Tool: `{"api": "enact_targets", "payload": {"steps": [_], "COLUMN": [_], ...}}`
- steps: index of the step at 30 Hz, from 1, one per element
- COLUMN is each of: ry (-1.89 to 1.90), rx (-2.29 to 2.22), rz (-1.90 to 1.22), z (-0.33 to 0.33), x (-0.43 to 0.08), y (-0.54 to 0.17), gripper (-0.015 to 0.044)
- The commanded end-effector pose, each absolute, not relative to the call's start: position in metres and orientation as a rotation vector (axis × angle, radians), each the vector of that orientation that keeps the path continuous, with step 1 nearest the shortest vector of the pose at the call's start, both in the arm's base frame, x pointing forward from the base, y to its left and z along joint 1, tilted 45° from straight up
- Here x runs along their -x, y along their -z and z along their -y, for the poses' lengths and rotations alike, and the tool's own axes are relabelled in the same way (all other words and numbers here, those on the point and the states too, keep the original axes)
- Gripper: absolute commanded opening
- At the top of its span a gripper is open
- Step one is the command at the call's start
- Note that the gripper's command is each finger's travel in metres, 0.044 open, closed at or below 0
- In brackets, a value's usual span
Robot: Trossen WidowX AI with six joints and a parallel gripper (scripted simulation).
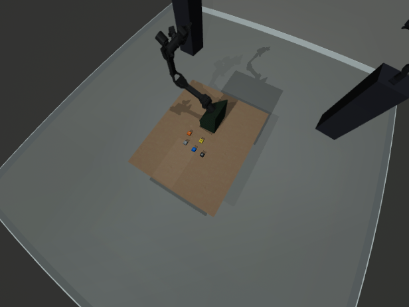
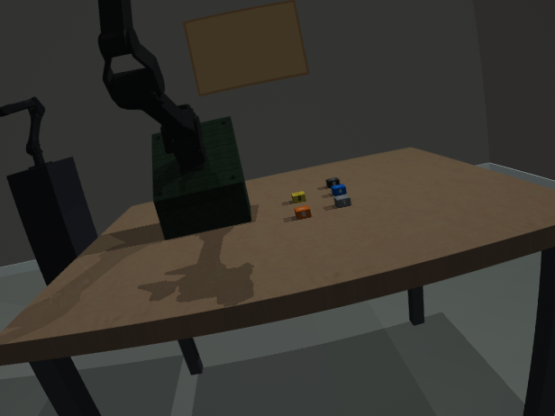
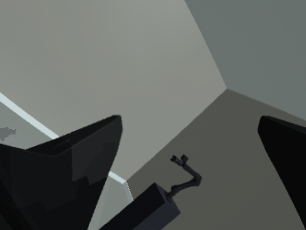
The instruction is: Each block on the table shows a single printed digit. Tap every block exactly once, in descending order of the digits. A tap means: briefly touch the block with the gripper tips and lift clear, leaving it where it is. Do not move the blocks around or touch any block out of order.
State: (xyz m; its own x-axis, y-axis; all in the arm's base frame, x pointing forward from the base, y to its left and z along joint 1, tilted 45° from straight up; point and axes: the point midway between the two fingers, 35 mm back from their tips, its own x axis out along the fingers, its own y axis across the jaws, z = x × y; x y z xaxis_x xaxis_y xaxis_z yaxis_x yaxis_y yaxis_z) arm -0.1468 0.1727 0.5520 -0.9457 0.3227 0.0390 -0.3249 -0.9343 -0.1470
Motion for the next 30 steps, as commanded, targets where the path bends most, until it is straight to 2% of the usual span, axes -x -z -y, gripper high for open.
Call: {"api": "enact_targets", "payload": {"steps": [1,4,9,16,23,30], "ry": [-2.784,-2.514,-2.179,-1.569,-0.953,-0.327], "rx": [-0.017,0.026,0.075,0.161,0.26,0.393], "rz": [0.2,-0.017,-0.234,-0.548,-0.807,-1.05], "z": [-0.178,-0.243,-0.301,-0.337,-0.283,-0.157], "x": [0.145,0.108,0.047,-0.086,-0.207,-0.274], "y": [-0.55,-0.516,-0.466,-0.36,-0.249,-0.15], "gripper": [0.04,0.04,0.04,0.04,0.04,0.04]}}
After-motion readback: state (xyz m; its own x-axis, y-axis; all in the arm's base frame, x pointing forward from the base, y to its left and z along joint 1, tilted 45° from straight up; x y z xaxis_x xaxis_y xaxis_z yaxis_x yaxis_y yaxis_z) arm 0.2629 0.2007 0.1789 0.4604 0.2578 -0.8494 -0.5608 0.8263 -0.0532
